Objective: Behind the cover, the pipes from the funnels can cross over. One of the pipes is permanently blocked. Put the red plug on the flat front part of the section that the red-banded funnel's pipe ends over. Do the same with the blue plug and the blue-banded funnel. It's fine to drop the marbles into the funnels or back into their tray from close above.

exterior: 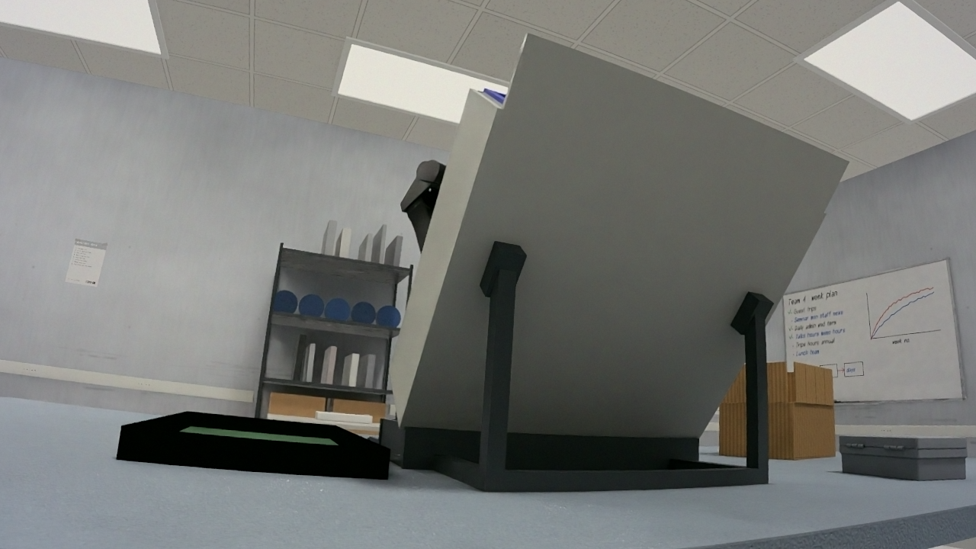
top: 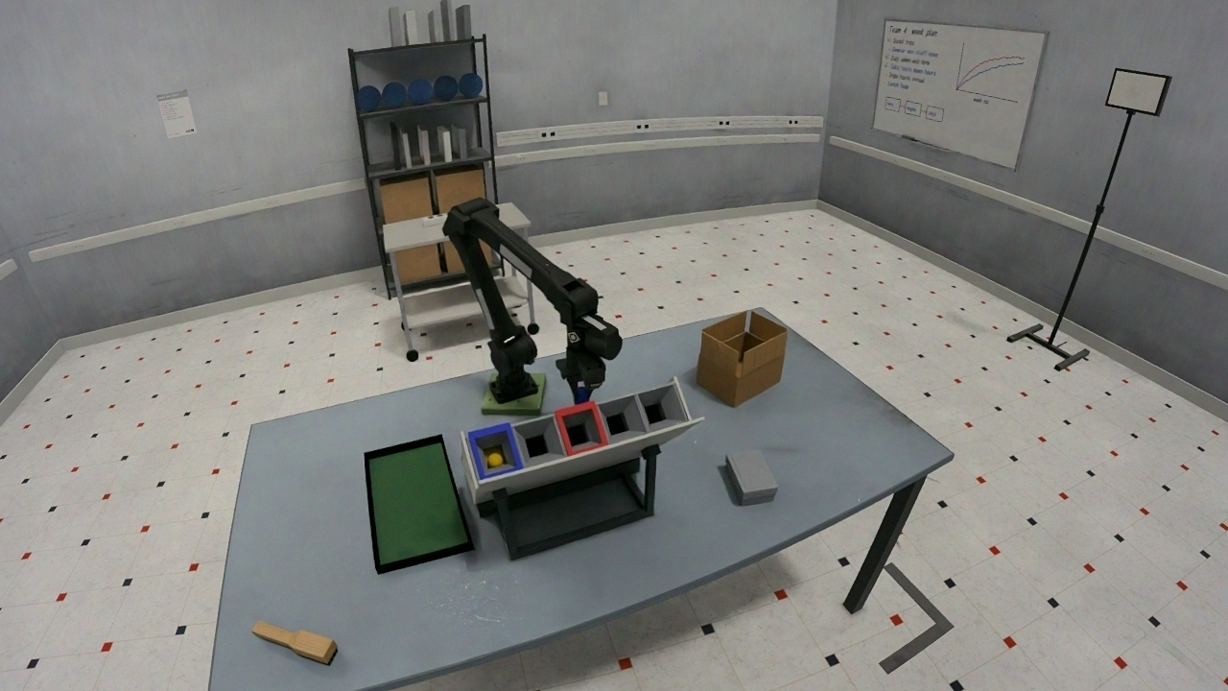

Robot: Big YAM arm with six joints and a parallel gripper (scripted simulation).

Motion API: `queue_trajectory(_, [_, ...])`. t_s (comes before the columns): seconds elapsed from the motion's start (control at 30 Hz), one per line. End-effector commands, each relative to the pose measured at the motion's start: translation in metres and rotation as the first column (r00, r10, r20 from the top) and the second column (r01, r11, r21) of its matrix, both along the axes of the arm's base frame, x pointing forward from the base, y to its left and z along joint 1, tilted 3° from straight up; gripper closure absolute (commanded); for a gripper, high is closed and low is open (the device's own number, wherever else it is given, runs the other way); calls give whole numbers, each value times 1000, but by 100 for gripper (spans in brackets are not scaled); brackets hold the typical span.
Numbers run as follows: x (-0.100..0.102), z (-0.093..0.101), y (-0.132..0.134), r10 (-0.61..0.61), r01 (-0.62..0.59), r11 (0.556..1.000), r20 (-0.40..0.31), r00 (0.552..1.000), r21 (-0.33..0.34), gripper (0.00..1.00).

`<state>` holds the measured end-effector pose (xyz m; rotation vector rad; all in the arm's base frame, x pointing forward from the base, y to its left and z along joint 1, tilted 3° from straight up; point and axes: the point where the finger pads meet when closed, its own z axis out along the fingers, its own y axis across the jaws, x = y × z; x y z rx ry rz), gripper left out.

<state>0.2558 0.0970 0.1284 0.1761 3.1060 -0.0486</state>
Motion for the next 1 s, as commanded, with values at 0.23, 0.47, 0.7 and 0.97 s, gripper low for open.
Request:
queue_trajectory(0.23, [-22, 6, -83, 9, -9, 1000, 3, 1000, 4, 100])
queue_trajectory(0.47, [-27, 7, -100, 13, -13, 1000, 8, 1000, 6, 100])
queue_trajectory(0.7, [-28, 8, -104, 40, -40, 999, 18, 999, 8, 100])
queue_trajectory(0.97, [-28, 2, -107, 59, -59, 998, 25, 998, 10, 100])
